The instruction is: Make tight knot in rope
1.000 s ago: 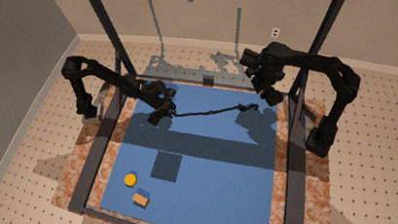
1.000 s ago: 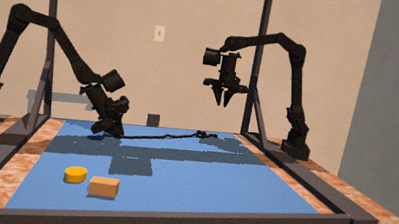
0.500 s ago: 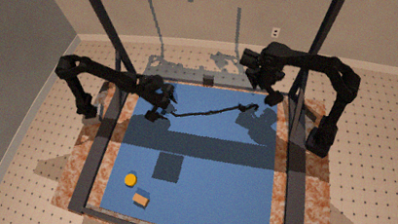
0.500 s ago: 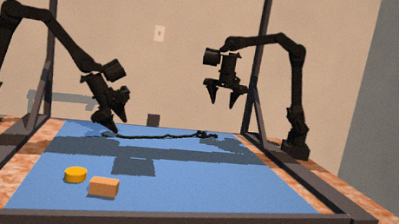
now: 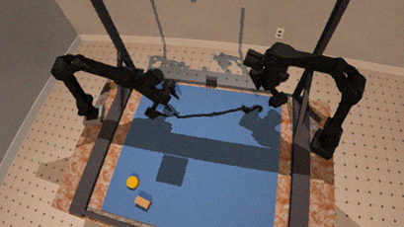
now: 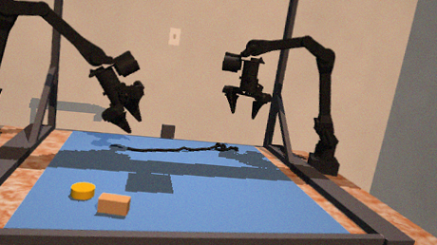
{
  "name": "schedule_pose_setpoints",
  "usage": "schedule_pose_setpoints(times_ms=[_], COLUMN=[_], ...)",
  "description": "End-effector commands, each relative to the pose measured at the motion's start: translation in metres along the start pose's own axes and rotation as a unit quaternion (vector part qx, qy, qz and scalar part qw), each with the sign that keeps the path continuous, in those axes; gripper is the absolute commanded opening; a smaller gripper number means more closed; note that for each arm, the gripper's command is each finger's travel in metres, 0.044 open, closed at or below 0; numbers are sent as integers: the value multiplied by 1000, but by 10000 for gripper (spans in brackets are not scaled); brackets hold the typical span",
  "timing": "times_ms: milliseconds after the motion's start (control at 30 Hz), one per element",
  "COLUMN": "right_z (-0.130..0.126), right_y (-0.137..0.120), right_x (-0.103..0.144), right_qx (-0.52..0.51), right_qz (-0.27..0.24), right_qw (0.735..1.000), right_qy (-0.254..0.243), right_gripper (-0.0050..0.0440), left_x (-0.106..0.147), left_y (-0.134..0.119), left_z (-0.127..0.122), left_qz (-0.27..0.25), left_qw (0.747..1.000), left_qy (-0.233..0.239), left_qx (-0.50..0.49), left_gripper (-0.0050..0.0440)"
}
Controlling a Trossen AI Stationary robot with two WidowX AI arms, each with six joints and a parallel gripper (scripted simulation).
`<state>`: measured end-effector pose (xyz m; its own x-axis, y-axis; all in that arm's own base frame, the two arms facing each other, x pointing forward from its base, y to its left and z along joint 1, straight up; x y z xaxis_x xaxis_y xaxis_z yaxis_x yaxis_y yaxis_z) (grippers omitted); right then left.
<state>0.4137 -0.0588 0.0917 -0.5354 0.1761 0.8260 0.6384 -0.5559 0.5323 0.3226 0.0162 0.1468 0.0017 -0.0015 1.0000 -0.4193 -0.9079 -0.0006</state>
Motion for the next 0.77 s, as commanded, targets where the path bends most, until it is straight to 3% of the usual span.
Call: schedule_pose_setpoints(times_ms=[0, 500, 733], right_z=[7, 14, 14], right_y=[17, 40, 40], right_x=[19, 57, 57], right_qx=[-5, -5, -5], right_qz=[-18, -18, -18], right_qw=[1000, 1000, 1000], right_qy=[8, 8, 8], right_gripper=[440, 440, 440], left_x=[9, 9, 10], left_y=[0, 0, -1], left_z=[1, 1, 1], left_qz=[6, 6, 6], left_qw=[1000, 1000, 1000], left_qy=[13, 13, 13], left_qx=[-3, -3, -1], left_gripper=[440, 440, 440])
Point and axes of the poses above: on each arm, the point midway between the two fingers, 35 mm back from their tips, its own x axis back along the fingers, its own z axis across the jaws, y = z × x, the point moved 1 cm from there along x, back along the fingers, and after that the axes turned 4 degrees about x, right-handed, at the moved point
